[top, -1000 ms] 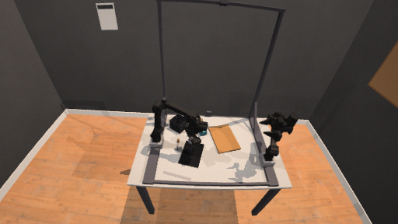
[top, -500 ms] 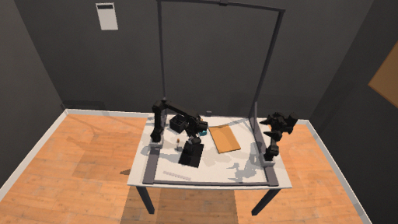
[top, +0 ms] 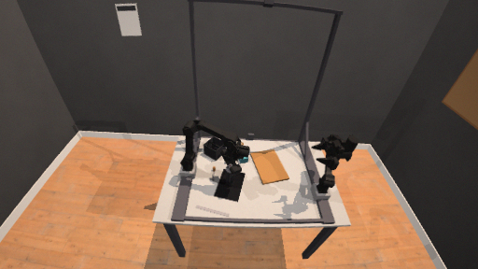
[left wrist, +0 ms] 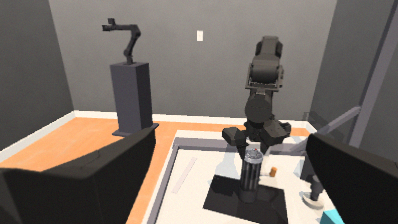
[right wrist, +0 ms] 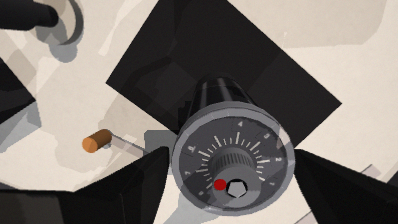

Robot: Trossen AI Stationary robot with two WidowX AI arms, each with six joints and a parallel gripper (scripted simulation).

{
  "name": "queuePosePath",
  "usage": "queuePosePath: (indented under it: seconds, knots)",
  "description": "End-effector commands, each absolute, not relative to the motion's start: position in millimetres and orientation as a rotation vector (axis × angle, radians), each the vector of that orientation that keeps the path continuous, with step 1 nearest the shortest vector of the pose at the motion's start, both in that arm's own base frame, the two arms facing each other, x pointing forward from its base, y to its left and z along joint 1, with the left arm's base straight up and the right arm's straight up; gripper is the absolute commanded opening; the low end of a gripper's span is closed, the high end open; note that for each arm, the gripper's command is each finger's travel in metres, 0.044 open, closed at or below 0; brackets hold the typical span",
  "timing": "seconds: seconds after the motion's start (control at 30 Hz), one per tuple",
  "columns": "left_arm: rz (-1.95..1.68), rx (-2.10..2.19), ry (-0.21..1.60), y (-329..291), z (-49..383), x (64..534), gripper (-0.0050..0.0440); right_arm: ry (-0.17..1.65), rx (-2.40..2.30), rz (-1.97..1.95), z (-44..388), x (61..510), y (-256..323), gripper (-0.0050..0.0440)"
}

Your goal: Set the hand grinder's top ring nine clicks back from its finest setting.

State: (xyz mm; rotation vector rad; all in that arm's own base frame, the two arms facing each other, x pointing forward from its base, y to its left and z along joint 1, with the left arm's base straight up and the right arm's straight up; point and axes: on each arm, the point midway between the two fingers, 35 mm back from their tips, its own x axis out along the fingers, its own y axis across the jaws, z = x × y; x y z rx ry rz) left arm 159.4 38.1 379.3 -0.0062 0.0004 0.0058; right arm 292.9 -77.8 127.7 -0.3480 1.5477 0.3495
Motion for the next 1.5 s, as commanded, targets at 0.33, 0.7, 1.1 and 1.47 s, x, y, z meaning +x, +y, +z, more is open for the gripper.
queuePosePath:
  seconds: [0.33, 0.7, 1.1, 1.47]
  knots:
    - [0.002, 0.0, -0.001, 37.5, 382.4, 159.5, 0.04, 1.522, -0.355, 0.339, 134.5, 294.6, -78.3, 0.0291]
    - [0.002, 0.0, -0.001, 37.5, 382.4, 159.5, 0.04, 1.523, -0.352, 0.336, 134.7, 294.9, -78.6, 0.0291]
    - [0.002, 0.0, -0.001, 37.5, 382.4, 159.5, 0.04, 1.544, -0.159, 0.147, 134.8, 294.8, -78.7, 0.0291]
    - [0.002, 0.0, -0.001, 37.5, 382.4, 159.5, 0.04, 1.548, 0.028, -0.036, 134.8, 294.7, -78.8, 0.0291]
